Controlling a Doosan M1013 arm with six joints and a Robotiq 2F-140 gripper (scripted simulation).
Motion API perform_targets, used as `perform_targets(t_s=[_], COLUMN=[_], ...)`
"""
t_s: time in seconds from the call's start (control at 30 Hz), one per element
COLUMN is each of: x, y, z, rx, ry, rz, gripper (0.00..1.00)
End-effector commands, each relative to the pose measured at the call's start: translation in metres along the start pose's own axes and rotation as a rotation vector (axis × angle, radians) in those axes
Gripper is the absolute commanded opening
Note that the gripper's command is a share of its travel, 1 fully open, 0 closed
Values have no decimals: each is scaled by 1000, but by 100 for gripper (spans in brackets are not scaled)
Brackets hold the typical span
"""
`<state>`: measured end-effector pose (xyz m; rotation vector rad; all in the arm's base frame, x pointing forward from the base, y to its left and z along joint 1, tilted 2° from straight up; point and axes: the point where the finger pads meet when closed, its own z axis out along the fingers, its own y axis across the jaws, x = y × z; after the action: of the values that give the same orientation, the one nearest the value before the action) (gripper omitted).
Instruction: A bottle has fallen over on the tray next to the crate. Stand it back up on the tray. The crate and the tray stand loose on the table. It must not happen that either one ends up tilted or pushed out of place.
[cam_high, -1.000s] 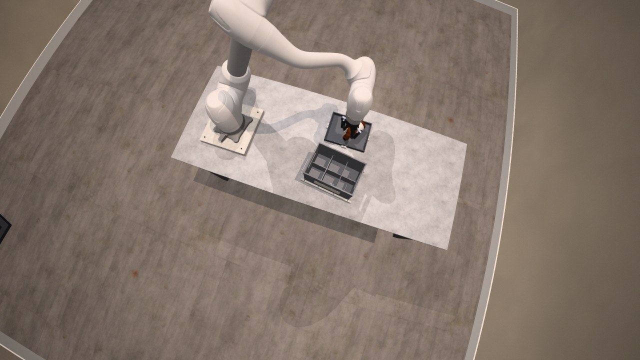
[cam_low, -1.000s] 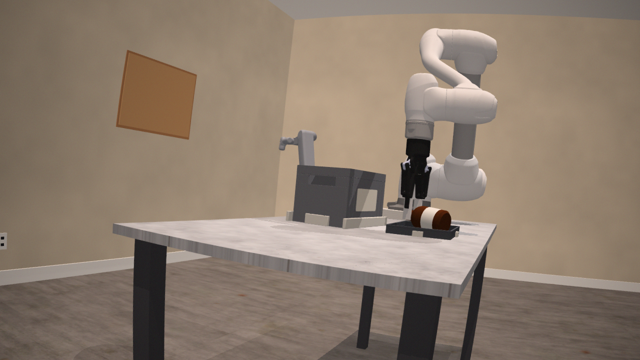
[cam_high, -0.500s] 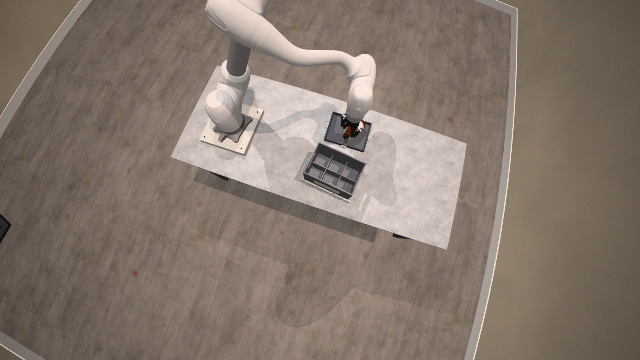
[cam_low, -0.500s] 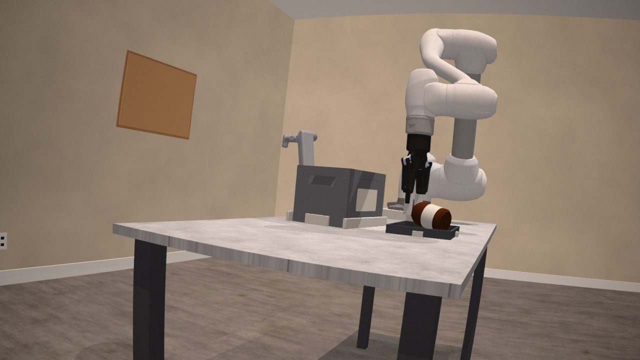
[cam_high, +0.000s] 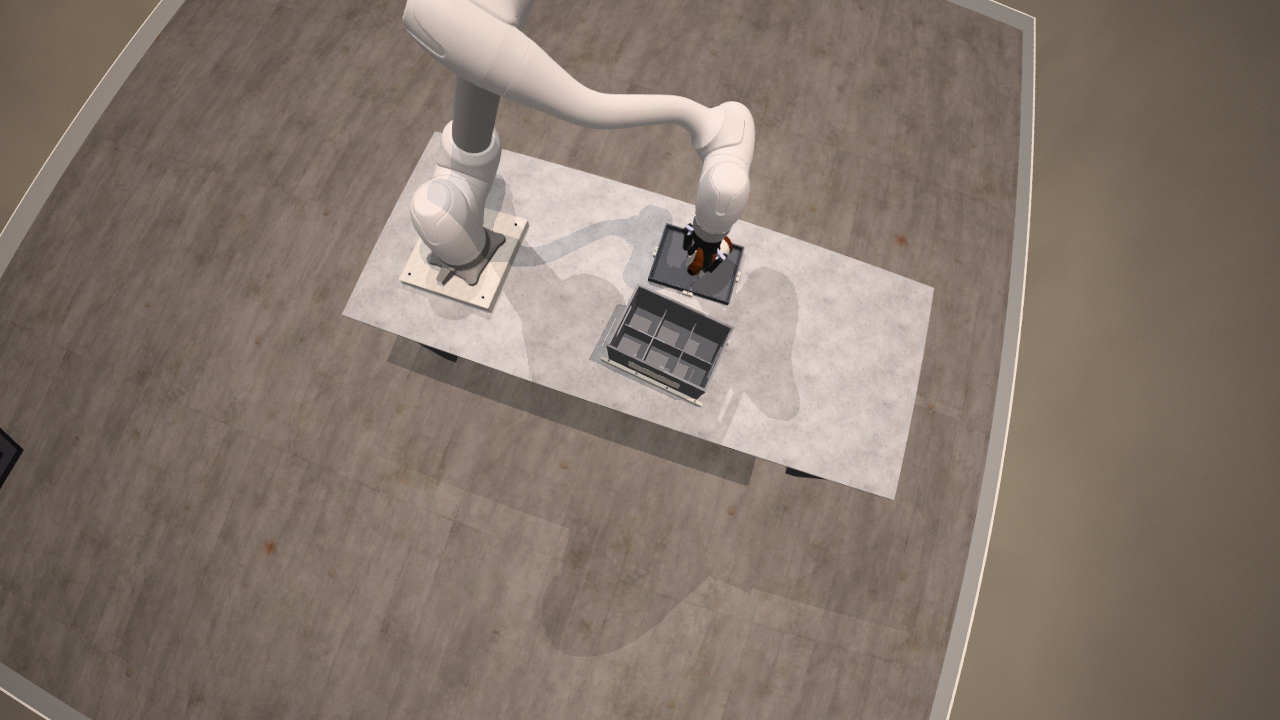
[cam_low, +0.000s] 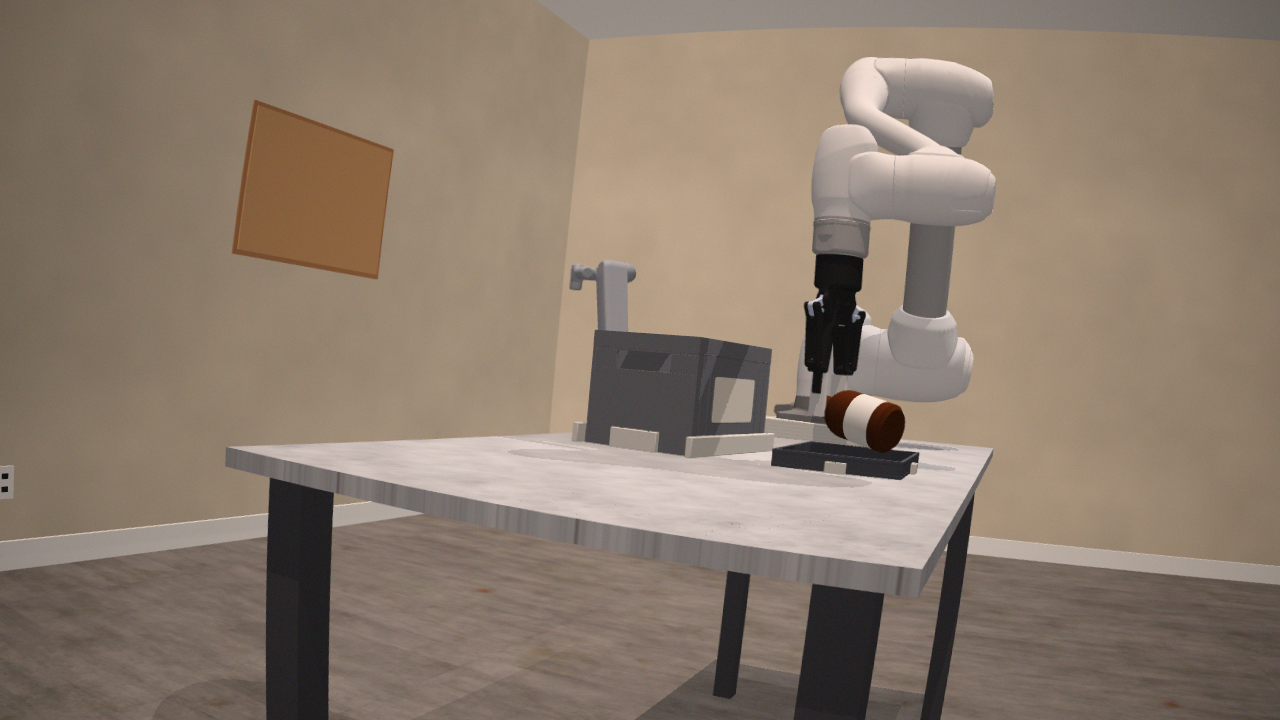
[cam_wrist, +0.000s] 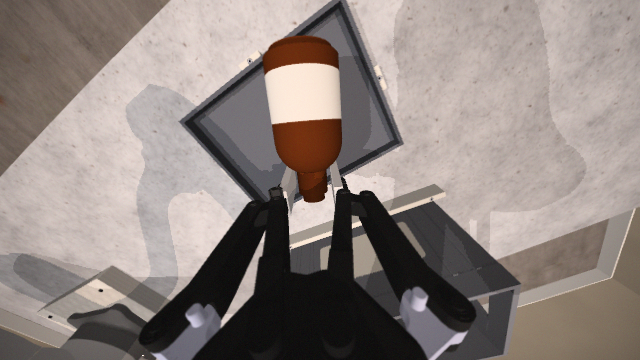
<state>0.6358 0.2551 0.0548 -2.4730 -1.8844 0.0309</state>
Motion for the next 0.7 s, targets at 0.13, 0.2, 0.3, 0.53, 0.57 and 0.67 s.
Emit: perform_targets(t_s=[0.13,0.2,0.3,0.53,0.57,0.67], x=[2,2,2,2,2,2], y=[2,2,2,2,2,2], z=[-18,-22,-26,-38,-40,-45], rx=[-1,-1,-1,-1,-1,-1], ry=[4,4,4,4,4,4], rz=[6,6,6,6,6,6], gripper=[10,10,10,10,10,10])
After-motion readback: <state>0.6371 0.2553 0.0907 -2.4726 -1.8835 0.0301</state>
